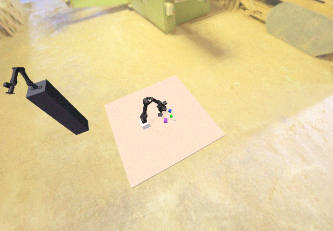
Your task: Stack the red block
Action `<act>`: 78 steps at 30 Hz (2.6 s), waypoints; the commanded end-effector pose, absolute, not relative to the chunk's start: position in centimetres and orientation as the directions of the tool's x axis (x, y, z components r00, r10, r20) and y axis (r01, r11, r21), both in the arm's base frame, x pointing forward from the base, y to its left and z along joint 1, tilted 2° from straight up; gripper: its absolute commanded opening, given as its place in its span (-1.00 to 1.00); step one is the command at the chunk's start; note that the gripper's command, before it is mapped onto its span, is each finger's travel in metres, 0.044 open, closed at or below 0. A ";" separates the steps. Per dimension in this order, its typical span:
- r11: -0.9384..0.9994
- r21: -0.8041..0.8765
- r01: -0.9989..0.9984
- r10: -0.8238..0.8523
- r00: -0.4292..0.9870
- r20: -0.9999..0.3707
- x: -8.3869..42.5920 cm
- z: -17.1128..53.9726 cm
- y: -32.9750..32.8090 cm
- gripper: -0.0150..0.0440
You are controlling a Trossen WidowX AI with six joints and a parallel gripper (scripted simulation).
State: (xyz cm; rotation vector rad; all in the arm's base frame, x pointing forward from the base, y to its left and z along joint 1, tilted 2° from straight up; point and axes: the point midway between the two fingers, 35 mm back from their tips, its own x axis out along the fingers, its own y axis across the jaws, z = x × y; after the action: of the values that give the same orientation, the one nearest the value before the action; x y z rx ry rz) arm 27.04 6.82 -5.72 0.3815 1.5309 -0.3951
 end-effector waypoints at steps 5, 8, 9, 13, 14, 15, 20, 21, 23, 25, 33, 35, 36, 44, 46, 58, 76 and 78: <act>0.878 -0.008 0.478 -0.008 -0.003 -1.000 26.8 -5.9 6.8 1.00; 0.878 -0.008 0.478 -0.008 -0.003 -1.000 26.8 -5.7 6.8 0.82; 0.878 -0.008 0.478 -0.008 -0.003 -1.000 26.8 -5.7 6.8 0.73; 0.878 -0.008 0.478 -0.008 -0.003 -1.000 26.8 -5.7 6.8 0.38; 0.878 -0.008 0.478 -0.008 -0.003 -1.000 26.8 -5.7 6.8 0.29; 0.878 -0.008 0.478 -0.008 -0.003 -1.000 26.8 -5.7 6.8 0.20; 0.878 -0.008 0.478 -0.008 -0.003 -1.000 26.8 -5.7 6.8 -0.18; 0.878 -0.008 0.478 -0.008 -0.003 -1.000 26.8 -5.7 6.8 -0.20; 0.878 -0.008 0.478 -0.008 -0.003 -1.000 26.8 -5.7 6.8 -0.25; 0.878 -0.008 0.478 -0.008 -0.003 -1.000 26.8 -5.7 6.8 -0.29; 0.878 -0.008 0.478 -0.008 -0.003 -1.000 27.0 -3.6 6.9 -0.49; 0.878 -0.008 0.478 -0.007 -0.003 -1.000 27.1 -2.5 6.9 -0.49; 0.878 -0.008 0.478 -0.007 -0.002 -1.000 27.1 -2.0 6.9 -0.49; 0.878 -0.008 0.478 -0.007 -0.002 -1.000 27.1 1.8 6.9 -0.49; 0.878 -0.007 0.478 -0.007 -0.002 -1.000 27.1 2.7 6.9 -0.49; 0.878 -0.007 0.478 -0.007 -0.002 -1.000 27.1 5.9 6.9 -0.49; 0.878 -0.008 0.478 -0.011 0.003 -1.000 33.0 6.5 2.5 -0.49; 0.878 -0.008 0.478 -0.012 0.004 -1.000 33.8 6.5 1.7 -0.49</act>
State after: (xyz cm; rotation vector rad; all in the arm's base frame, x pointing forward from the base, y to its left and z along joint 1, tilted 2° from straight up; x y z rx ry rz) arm 32.38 3.03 6.54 0.3863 1.5273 -0.3992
